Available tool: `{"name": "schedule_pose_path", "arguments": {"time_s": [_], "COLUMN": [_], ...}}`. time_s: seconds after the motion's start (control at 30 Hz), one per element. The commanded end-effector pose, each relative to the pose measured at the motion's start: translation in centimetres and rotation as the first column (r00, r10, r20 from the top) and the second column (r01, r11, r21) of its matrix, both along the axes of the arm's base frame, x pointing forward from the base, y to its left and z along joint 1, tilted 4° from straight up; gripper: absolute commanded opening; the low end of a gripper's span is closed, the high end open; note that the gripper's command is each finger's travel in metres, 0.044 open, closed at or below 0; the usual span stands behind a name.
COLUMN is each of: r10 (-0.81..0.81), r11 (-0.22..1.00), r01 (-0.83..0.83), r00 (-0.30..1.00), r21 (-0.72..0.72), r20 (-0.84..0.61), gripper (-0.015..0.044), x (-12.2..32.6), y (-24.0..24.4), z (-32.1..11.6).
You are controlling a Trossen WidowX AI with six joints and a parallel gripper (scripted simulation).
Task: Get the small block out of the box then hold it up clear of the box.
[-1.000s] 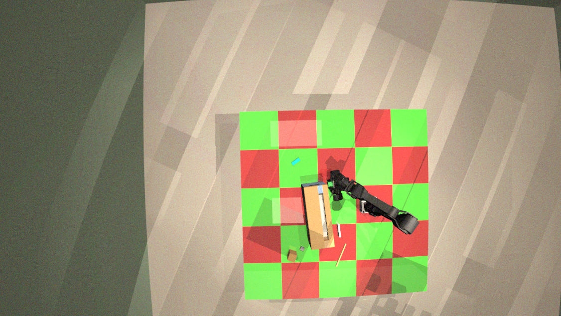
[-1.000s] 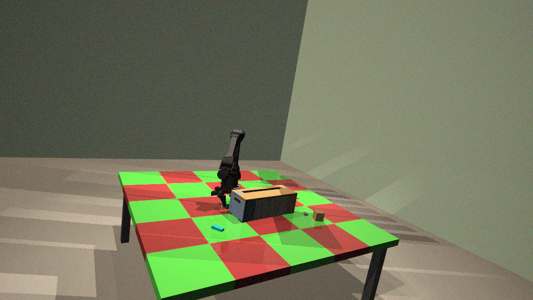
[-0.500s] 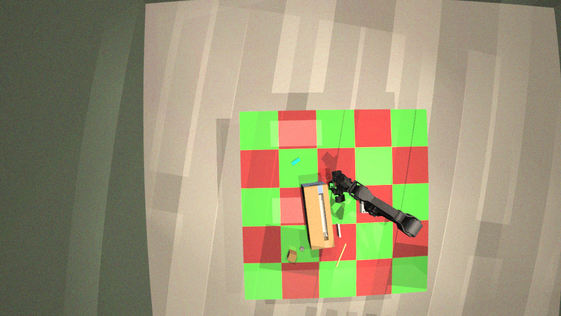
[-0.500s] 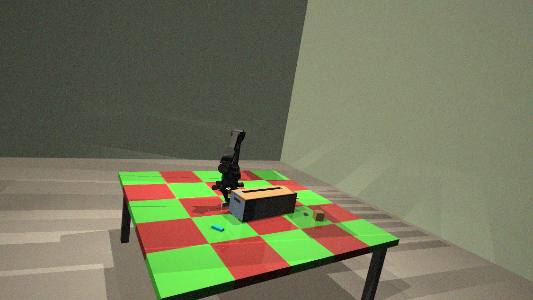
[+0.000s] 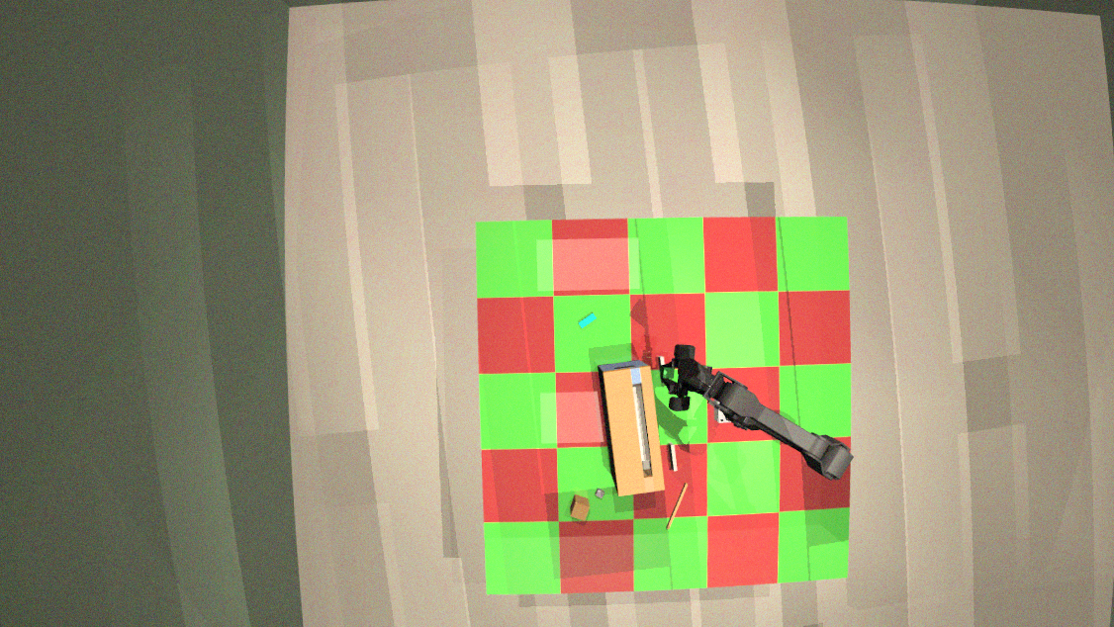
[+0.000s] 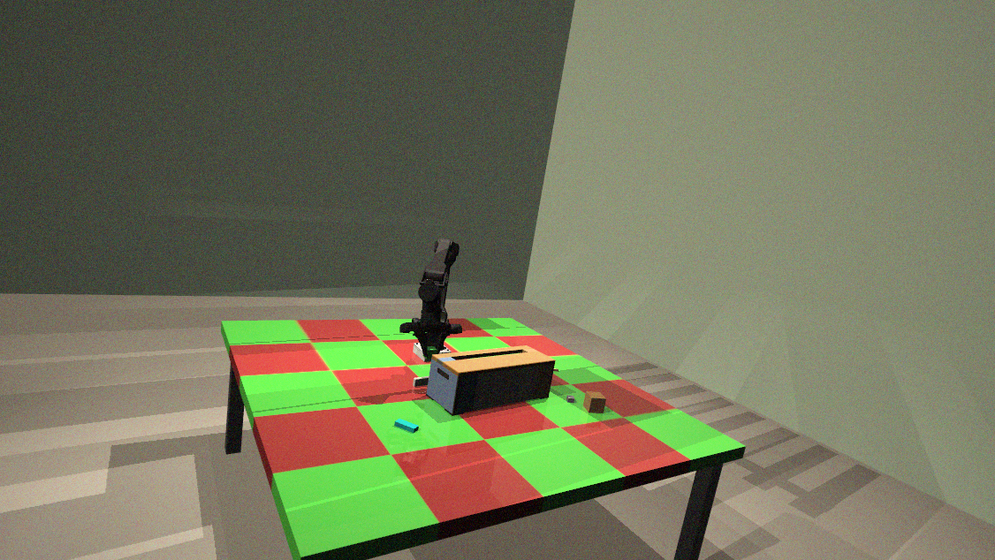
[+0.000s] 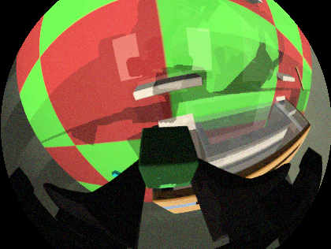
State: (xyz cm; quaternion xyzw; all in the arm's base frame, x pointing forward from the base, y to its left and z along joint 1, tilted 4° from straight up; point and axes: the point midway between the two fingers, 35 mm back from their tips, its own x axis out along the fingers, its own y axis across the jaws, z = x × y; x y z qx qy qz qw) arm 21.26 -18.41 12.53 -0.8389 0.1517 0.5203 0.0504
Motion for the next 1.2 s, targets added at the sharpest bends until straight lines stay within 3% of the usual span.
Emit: {"name": "schedule_pose_path", "arguments": {"time_s": [0.0,0.37,1.17], "r10": [-0.098,-0.370,-0.375], "r11": [0.995,0.927,0.926], "r01": [0.098,0.374,0.378], "r00": [0.995,0.922,0.920], "r21": [-0.014,-0.007,-0.007], "r20": [0.022,0.116,0.118], "gripper": [0.0000,0.0000,0.0000], "x": [-0.5,-2.5,-2.6], "y": [0.5,2.3,2.4], "z": [1.9,6.3,6.3]}}
